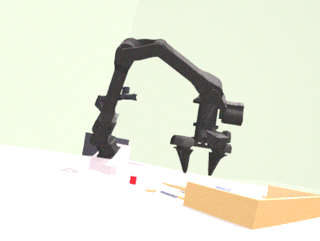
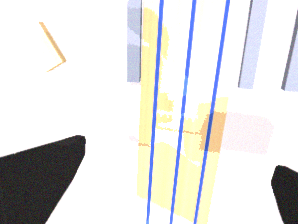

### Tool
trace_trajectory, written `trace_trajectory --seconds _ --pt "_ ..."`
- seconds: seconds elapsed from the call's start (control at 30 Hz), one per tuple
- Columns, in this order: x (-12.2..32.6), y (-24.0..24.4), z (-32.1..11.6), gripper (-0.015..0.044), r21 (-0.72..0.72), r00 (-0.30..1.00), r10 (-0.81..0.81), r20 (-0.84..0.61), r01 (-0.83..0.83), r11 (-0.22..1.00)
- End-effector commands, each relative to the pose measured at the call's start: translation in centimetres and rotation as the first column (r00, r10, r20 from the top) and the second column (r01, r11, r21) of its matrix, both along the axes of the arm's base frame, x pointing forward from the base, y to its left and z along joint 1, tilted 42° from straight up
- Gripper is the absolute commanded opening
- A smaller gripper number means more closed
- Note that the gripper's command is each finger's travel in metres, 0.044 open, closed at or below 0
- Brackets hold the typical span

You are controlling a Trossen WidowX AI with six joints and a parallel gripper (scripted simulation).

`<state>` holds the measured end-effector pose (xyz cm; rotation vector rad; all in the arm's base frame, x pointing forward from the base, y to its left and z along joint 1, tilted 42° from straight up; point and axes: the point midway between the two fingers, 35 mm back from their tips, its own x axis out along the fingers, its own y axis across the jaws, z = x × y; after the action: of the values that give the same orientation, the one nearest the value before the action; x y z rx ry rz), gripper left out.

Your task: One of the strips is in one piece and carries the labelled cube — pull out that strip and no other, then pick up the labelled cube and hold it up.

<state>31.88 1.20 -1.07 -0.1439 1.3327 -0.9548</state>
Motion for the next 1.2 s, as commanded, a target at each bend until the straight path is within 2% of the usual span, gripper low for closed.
trace_trajectory --seconds 0.0,0.9,1.13,1.17 --pt "1.4 -0.4 0.5 0.0440 -0.005 1.000 0.004 -0.001 -0.004 1.000" --pt "9.7 -2.7 3.5 0.0440 -0.006 1.000 0.004 0.004 -0.004 1.000" --pt "9.7 -3.3 2.9 0.0256 -0.006 1.000 0.005 0.004 -0.005 1.000" --pt "9.7 -3.4 2.7 0.0250 -0.006 1.000 0.005 0.004 -0.005 1.000"
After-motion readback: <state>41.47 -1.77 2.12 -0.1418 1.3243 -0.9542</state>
